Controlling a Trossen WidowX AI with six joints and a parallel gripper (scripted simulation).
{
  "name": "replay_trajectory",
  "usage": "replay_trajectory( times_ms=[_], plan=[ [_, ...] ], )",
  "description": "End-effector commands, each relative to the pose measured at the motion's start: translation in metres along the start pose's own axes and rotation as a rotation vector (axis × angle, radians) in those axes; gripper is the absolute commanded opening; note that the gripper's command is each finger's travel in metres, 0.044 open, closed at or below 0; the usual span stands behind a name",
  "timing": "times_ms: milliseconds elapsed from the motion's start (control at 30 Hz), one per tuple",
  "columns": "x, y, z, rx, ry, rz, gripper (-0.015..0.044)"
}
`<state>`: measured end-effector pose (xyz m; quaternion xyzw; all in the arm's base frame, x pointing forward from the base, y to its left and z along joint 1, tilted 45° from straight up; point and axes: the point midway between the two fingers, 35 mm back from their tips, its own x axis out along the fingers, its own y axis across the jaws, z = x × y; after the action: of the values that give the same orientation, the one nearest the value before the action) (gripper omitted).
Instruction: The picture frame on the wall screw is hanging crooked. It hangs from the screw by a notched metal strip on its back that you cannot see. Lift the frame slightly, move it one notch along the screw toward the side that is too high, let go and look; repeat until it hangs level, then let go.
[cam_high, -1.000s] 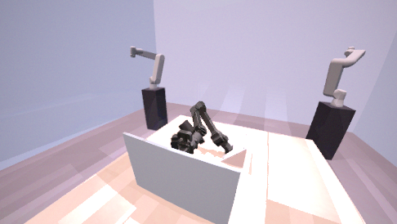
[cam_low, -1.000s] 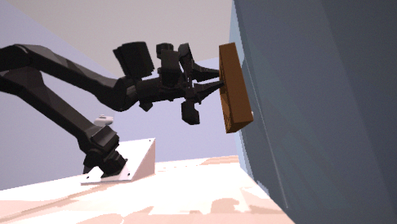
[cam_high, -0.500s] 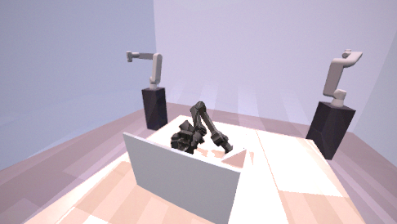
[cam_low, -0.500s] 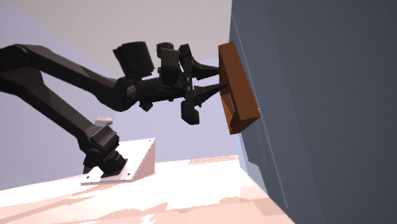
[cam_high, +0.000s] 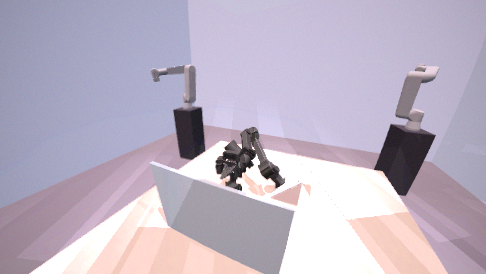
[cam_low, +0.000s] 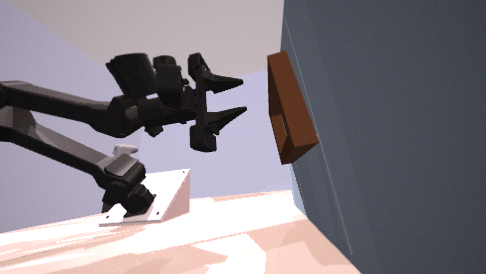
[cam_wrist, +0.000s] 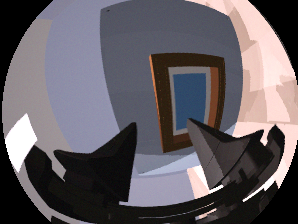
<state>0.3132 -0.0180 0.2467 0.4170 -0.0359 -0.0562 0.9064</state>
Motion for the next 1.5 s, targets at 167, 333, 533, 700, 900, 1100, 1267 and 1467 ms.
replay_trajectory(
  times_ms=[167, 333, 533, 700, 900, 1100, 1267, 1467],
  plan=[
    [-0.043, -0.011, -0.006, 0.073, 0.004, -0.006, 0.0260],
    [-0.041, 0.018, -0.008, 0.066, 0.003, -0.003, 0.0260],
    [-0.051, 0.049, -0.013, 0.074, 0.006, -0.009, 0.0260],
    [-0.051, 0.049, -0.013, 0.074, 0.006, -0.009, 0.0260],
    [-0.051, 0.049, -0.013, 0.074, 0.006, -0.009, 0.0260],
    [-0.051, 0.049, -0.013, 0.074, 0.006, -0.009, 0.0260],
    [-0.051, 0.049, -0.013, 0.074, 0.006, -0.009, 0.0260],
    [-0.051, 0.049, -0.013, 0.074, 0.006, -0.009, 0.0260]
  ],
)
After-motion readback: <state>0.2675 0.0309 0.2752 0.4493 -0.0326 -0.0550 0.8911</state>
